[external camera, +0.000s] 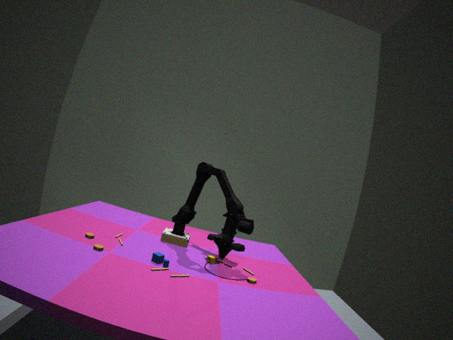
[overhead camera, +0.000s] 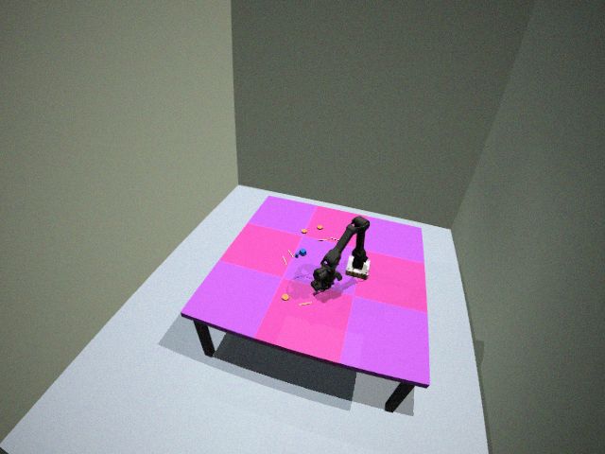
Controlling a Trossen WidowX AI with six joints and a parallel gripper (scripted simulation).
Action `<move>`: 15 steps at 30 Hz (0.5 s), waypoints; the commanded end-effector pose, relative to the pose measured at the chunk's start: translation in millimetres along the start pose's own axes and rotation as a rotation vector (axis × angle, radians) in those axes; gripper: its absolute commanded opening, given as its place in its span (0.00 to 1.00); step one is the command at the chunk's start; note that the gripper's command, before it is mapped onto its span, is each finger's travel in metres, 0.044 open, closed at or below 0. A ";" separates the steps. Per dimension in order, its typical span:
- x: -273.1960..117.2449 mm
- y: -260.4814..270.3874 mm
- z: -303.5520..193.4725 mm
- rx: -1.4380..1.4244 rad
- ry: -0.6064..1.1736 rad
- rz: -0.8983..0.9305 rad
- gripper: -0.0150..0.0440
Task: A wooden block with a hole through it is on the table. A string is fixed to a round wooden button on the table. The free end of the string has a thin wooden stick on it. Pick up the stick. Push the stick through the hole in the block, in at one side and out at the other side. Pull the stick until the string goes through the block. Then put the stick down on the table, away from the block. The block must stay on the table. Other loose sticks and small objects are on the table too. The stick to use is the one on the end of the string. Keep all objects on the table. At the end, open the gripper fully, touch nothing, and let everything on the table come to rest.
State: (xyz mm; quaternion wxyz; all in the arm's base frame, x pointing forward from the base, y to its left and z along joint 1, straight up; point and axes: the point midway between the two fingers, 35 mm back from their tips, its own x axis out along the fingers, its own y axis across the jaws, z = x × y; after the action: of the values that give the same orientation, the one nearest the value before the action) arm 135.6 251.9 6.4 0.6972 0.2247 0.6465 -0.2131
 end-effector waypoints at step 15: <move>-1.5 -1.9 -23.3 0.003 -0.001 0.004 0.25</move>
State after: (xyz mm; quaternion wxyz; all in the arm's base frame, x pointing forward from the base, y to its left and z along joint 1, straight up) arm 118.3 262.5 6.5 0.6968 0.2267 0.6470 -0.2109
